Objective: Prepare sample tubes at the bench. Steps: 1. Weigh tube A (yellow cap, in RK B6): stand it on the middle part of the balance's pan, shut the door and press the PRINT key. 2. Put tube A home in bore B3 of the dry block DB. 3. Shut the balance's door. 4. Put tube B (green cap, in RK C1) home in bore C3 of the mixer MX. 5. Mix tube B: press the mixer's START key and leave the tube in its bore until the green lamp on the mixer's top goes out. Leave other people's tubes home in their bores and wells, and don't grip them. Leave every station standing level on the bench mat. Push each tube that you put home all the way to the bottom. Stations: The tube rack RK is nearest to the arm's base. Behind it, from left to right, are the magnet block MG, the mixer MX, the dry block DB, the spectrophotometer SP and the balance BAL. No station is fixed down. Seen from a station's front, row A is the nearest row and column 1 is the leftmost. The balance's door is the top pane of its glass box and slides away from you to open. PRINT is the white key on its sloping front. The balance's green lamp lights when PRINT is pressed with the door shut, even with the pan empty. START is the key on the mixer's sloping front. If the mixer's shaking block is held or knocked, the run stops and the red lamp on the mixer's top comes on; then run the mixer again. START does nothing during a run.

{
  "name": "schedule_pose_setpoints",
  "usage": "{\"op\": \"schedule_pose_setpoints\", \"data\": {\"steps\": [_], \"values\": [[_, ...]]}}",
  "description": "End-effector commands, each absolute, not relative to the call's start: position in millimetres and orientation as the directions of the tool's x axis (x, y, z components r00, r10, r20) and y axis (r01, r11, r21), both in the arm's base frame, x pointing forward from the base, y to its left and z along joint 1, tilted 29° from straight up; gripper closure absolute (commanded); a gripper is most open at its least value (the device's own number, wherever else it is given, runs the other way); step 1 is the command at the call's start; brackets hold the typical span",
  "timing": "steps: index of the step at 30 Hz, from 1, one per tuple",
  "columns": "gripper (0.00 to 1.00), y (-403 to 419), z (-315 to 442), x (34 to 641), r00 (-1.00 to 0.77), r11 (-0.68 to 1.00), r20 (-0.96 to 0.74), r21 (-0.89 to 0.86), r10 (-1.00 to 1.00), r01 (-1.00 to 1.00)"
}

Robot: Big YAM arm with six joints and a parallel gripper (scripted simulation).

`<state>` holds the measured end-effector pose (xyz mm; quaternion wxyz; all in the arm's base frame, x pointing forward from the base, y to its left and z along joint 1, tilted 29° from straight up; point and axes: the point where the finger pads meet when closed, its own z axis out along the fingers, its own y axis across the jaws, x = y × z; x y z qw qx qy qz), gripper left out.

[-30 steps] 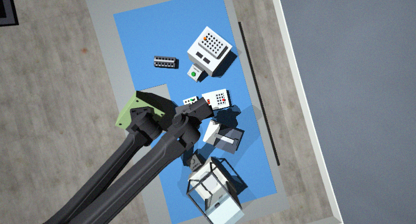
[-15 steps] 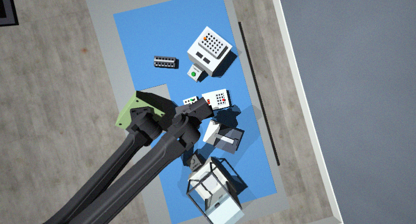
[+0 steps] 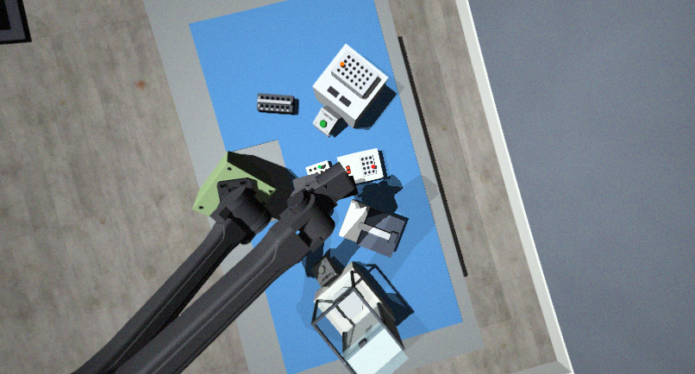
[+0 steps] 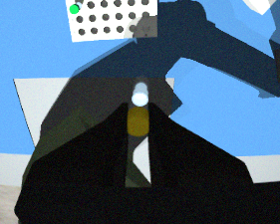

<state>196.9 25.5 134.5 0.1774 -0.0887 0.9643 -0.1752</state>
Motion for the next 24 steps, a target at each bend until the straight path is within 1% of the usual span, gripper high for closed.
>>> {"op": "schedule_pose_setpoints", "data": {"steps": [1,7,9,12,15,17,18,20,22,24], "values": [[0.91,29,146,202,-0.916,0.929,-0.336,-0.357,-0.220,-0.092],[0.91,-2,173,214,-0.901,0.949,-0.413,-0.315,-0.131,0.006],[0.91,-2,173,214,-0.901,0.949,-0.413,-0.315,-0.131,0.006],[0.91,-28,184,215,-0.894,0.954,-0.445,-0.284,-0.041,0.097],[0.91,-44,189,216,-0.897,0.951,-0.440,-0.293,-0.045,0.096],[0.91,-62,193,218,-0.895,0.950,-0.446,-0.273,0.015,0.152],[0.91,-70,196,218,-0.895,0.949,-0.446,-0.275,0.015,0.154],[0.91,-87,203,219,-0.883,0.944,-0.463,-0.251,0.076,0.213],[0.91,-96,206,220,-0.883,0.943,-0.463,-0.254,0.076,0.215],[0.91,-113,212,220,-0.868,0.935,-0.478,-0.228,0.137,0.273]]}}
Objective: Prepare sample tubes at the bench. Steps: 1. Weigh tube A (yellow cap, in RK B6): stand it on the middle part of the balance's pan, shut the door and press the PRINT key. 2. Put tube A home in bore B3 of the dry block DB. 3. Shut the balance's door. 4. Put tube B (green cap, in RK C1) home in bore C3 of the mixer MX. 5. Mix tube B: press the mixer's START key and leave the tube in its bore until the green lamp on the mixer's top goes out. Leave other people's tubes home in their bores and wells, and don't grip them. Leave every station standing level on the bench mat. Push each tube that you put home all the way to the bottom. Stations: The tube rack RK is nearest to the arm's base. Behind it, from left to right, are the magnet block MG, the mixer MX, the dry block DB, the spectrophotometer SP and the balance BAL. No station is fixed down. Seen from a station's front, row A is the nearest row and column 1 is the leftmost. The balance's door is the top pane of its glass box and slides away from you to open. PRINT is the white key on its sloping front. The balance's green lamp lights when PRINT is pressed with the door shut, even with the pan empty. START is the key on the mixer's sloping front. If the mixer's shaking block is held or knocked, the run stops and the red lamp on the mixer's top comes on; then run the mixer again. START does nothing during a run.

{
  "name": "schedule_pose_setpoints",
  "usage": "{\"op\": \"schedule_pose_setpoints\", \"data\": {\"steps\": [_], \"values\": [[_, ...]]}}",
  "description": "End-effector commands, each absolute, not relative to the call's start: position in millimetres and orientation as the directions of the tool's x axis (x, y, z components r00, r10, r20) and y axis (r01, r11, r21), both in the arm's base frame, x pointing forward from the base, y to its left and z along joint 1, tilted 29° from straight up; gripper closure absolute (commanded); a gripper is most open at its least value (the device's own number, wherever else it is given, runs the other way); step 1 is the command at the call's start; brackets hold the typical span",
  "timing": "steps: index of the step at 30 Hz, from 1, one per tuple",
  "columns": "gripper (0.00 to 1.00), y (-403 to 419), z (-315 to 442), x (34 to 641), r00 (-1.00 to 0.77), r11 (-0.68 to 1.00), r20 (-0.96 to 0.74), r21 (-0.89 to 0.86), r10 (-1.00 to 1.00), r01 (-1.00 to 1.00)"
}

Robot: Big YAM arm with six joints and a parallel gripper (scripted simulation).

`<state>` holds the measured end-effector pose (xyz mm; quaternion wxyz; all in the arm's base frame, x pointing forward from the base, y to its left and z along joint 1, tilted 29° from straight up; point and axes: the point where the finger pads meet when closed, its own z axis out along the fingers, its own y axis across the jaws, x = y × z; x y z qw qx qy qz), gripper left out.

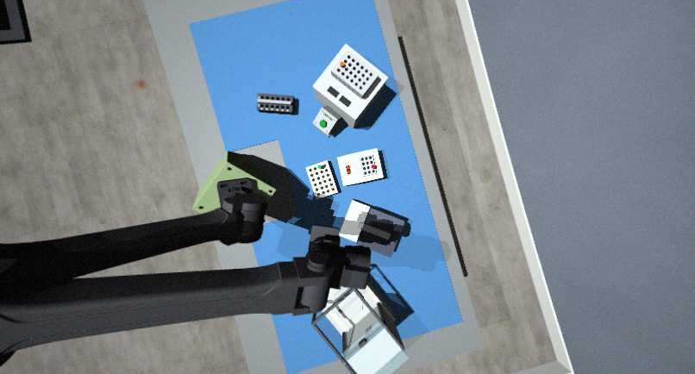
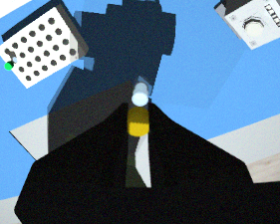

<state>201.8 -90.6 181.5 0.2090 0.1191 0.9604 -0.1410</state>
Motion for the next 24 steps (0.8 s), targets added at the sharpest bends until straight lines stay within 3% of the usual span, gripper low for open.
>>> {"op": "schedule_pose_setpoints", "data": {"steps": [1,24], "values": [[0.91,-113,212,220,-0.868,0.935,-0.478,-0.228,0.137,0.273],[0.91,-275,270,226,-0.635,0.747,-0.527,-0.002,0.564,0.665]]}}
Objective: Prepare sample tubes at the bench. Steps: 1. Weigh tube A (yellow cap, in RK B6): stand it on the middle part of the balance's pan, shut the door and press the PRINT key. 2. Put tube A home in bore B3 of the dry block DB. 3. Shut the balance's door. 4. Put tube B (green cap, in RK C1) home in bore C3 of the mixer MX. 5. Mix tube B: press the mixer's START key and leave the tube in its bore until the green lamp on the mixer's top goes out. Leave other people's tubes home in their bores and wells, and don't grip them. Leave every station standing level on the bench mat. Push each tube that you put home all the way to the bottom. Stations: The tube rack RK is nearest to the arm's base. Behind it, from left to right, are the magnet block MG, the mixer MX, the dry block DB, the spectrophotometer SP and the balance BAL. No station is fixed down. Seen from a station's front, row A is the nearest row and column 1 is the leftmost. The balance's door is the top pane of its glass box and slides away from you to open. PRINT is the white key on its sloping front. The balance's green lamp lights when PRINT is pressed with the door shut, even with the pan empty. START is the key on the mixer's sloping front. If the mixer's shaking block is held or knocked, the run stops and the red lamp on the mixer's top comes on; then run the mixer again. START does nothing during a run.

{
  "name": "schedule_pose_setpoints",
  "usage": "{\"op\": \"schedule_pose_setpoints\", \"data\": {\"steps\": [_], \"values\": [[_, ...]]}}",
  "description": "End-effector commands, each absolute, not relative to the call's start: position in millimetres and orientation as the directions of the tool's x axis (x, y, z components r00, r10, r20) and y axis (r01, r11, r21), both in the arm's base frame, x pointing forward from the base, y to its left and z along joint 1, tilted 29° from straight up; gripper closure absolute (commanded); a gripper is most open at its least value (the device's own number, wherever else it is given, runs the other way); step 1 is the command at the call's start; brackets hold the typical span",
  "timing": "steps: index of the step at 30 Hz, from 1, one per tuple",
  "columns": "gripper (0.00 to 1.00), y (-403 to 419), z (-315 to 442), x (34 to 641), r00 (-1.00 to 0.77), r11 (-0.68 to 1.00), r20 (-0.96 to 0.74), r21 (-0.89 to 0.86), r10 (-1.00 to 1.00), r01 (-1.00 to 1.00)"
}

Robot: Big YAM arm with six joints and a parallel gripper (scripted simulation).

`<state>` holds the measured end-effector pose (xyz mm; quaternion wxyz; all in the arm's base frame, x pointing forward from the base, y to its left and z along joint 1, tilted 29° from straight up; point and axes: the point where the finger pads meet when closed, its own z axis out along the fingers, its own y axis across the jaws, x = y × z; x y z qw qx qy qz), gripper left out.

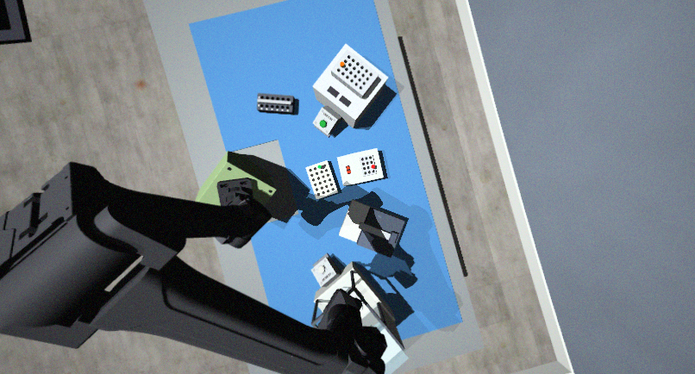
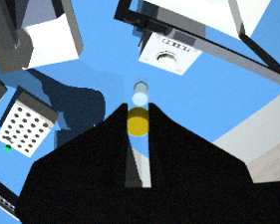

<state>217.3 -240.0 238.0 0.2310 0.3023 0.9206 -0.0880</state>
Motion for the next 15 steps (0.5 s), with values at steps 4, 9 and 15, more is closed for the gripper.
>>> {"op": "schedule_pose_setpoints", "data": {"steps": [4,9,15], "values": [[0.91,-304,280,227,-0.590,0.706,-0.524,0.032,0.615,0.707],[0.91,-339,291,226,-0.497,0.615,-0.494,0.101,0.714,0.782],[0.91,-371,303,228,-0.445,0.567,-0.486,0.131,0.752,0.814]]}}
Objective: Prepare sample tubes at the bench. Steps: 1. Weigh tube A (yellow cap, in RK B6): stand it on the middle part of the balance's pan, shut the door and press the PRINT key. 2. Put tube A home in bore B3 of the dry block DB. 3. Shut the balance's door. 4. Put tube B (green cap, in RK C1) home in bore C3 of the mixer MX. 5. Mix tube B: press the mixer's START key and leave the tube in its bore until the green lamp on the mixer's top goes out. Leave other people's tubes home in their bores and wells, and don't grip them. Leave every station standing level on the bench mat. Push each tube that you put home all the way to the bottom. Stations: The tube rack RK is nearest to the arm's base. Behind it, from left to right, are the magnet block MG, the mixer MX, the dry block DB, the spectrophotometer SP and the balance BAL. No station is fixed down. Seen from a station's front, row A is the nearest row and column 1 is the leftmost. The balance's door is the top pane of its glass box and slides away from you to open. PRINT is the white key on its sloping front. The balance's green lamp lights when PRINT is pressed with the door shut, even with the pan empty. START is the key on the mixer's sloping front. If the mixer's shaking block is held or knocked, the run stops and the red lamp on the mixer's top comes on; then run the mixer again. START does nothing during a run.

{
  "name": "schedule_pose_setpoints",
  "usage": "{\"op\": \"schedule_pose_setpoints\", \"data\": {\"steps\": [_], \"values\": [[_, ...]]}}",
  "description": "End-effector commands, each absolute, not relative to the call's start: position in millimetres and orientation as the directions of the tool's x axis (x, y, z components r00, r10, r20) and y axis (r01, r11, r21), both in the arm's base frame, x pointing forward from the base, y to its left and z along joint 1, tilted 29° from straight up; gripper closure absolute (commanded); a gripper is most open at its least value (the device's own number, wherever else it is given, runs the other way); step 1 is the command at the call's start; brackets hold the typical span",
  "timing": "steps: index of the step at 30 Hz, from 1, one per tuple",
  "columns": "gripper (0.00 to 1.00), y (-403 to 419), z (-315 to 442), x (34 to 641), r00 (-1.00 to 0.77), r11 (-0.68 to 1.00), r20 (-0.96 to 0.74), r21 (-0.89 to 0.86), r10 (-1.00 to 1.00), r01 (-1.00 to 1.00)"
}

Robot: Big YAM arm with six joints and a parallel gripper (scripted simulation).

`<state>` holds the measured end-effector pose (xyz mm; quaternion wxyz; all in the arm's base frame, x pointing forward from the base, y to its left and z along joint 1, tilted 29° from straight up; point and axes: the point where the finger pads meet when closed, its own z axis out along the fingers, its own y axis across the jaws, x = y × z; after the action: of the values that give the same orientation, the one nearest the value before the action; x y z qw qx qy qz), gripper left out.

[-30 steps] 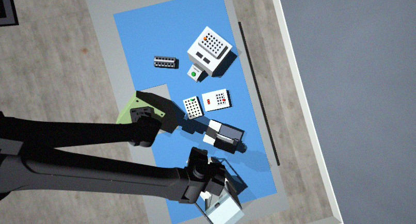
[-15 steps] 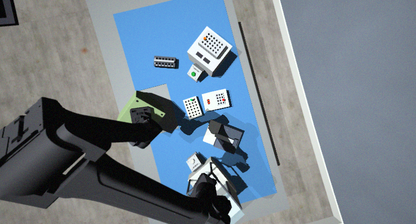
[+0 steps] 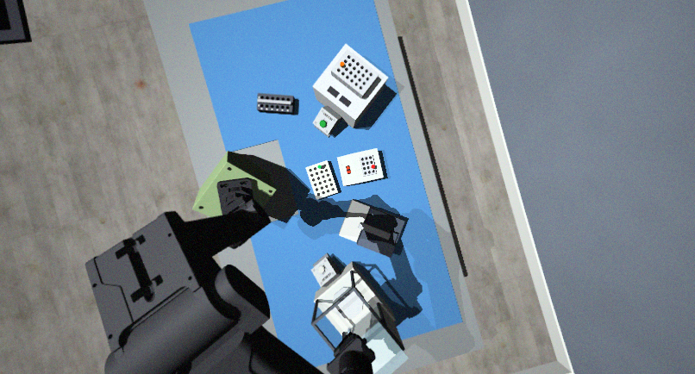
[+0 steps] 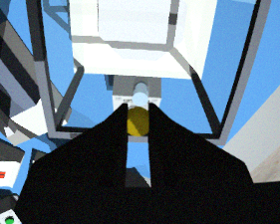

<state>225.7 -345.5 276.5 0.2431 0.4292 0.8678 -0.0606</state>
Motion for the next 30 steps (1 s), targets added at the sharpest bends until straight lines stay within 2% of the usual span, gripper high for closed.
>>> {"op": "schedule_pose_setpoints", "data": {"steps": [1,7,30], "values": [[0.91,-376,305,228,-0.445,0.567,-0.486,0.131,0.752,0.814],[0.91,-352,292,227,-0.468,0.583,-0.471,0.130,0.748,0.802],[0.91,-346,288,227,-0.469,0.583,-0.467,0.130,0.750,0.802]]}}
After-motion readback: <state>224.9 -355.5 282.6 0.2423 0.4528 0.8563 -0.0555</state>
